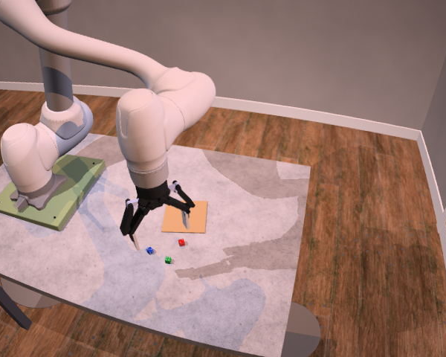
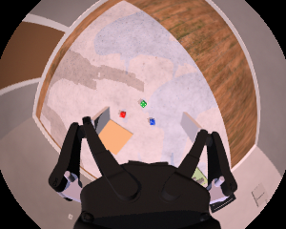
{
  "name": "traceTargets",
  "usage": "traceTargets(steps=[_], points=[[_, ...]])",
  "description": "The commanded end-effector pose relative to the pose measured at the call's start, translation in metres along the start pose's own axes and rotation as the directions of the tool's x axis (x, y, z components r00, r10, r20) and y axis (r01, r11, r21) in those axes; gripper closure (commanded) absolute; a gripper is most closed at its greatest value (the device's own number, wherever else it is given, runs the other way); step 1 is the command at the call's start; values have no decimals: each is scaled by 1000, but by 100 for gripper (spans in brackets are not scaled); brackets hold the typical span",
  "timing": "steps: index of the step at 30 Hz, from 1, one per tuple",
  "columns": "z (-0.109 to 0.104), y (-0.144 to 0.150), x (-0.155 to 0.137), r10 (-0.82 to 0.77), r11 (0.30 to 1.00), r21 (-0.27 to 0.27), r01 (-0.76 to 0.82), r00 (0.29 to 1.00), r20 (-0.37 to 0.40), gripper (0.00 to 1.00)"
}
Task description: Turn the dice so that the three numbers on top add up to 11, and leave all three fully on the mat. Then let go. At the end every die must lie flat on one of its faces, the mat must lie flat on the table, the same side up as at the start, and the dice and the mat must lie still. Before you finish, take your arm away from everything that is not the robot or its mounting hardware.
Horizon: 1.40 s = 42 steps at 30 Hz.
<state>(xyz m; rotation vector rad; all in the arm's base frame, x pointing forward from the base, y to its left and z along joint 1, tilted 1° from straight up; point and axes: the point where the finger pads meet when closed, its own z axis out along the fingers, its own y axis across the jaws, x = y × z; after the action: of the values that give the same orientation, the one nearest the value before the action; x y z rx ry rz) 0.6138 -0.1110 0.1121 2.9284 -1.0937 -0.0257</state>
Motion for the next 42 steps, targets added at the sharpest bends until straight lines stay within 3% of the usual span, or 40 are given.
traceTargets(steps=[1, 8, 12, 42], points=[[19, -2, -1, 0, 1000, -3, 0, 1000, 0, 0], [69, -3, 0, 0, 1000, -3, 0, 1000, 0, 0], [85, -4, 0, 0, 1000, -3, 0, 1000, 0, 0], [88, -4, 0, 0, 1000, -3, 0, 1000, 0, 0]])
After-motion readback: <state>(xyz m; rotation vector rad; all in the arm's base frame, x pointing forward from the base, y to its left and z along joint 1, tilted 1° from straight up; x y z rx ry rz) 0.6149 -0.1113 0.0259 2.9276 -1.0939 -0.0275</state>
